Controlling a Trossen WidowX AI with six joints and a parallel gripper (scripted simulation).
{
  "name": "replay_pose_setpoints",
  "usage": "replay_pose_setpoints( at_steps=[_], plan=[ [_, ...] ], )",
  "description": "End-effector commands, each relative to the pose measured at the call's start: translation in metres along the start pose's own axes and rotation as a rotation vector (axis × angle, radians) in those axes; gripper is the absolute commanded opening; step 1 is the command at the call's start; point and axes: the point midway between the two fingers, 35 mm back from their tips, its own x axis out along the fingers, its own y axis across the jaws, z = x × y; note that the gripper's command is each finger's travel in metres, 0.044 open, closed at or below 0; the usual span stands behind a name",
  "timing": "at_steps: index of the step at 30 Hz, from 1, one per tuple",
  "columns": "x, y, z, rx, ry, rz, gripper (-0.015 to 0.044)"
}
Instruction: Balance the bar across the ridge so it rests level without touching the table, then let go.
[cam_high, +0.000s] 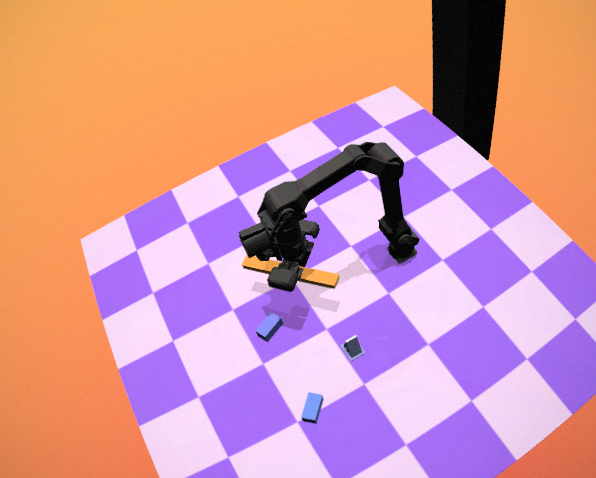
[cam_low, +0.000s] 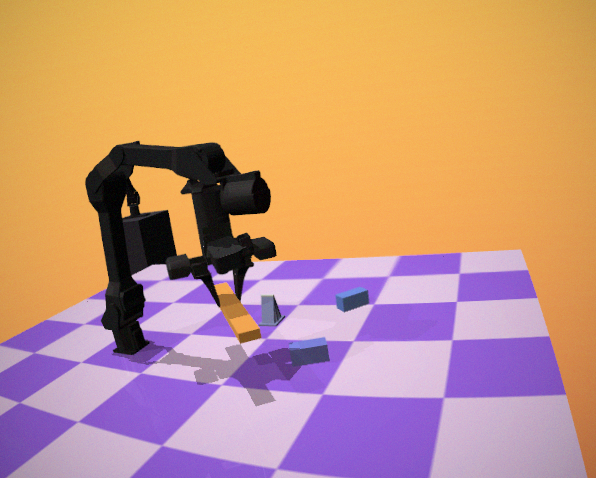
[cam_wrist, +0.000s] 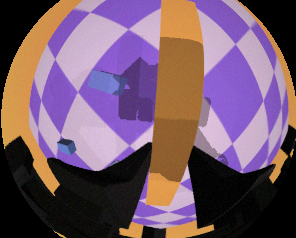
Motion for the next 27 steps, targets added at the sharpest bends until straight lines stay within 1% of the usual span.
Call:
replay_pose_setpoints(
  at_steps=[1,27],
  plan=[
    [-0.001,0.013,-0.01,0.052,-0.002,0.001,0.0],
    [-0.002,0.074,-0.085,0.363,0.006,0.005,0.0]
  ],
)
